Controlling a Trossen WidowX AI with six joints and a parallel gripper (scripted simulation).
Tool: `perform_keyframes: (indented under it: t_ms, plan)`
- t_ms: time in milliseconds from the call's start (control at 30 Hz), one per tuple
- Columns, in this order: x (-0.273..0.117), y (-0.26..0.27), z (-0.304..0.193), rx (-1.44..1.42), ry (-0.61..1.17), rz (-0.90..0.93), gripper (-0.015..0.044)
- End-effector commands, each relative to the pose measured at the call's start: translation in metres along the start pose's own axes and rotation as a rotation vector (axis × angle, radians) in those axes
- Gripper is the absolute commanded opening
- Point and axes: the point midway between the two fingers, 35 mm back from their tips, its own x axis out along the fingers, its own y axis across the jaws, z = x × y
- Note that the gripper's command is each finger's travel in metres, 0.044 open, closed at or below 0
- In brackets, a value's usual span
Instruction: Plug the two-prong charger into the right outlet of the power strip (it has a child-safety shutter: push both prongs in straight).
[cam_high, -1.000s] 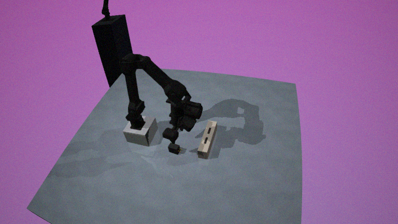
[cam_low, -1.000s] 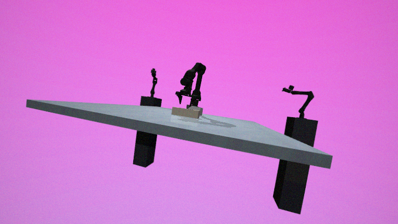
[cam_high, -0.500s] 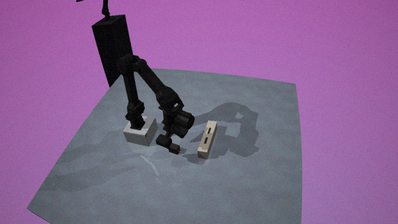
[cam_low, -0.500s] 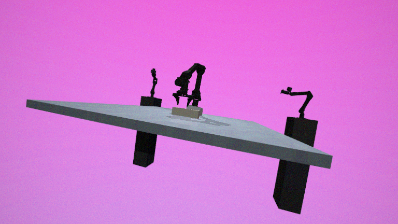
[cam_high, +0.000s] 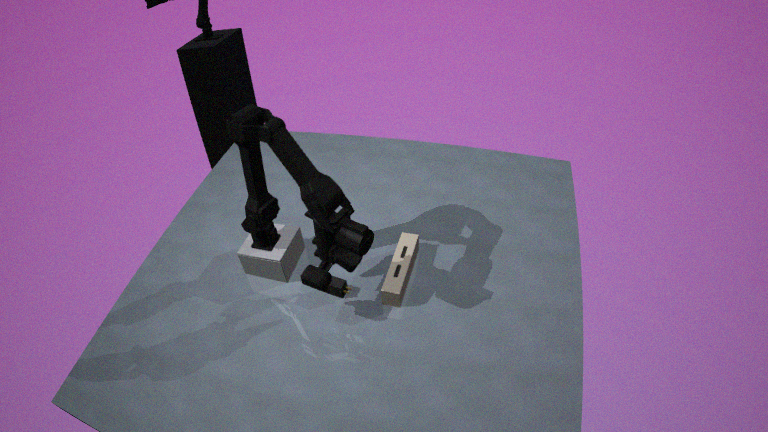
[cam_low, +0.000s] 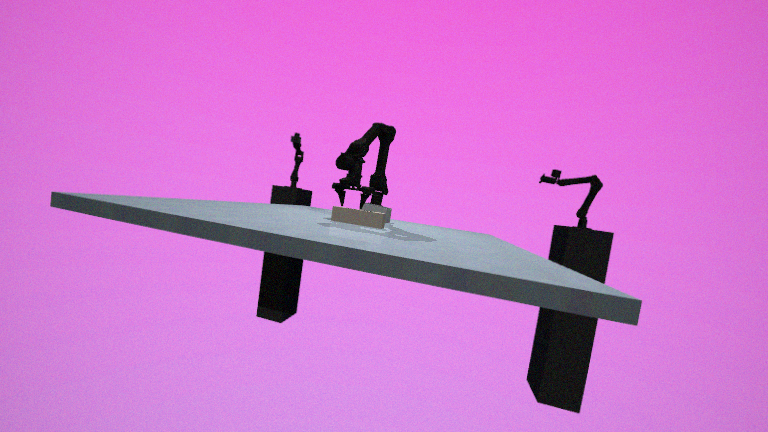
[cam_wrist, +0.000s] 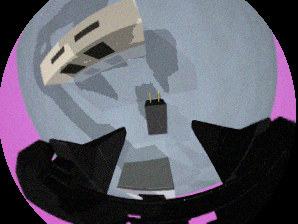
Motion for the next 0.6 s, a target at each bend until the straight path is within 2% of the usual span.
perform_keyframes:
  t_ms: [0,567]
  plan:
    - [0.006,0.001,0.001,-0.003,0.000,0.006,0.0440]
    - [0.034,0.001,0.003,-0.003,0.000,0.007,0.0440]
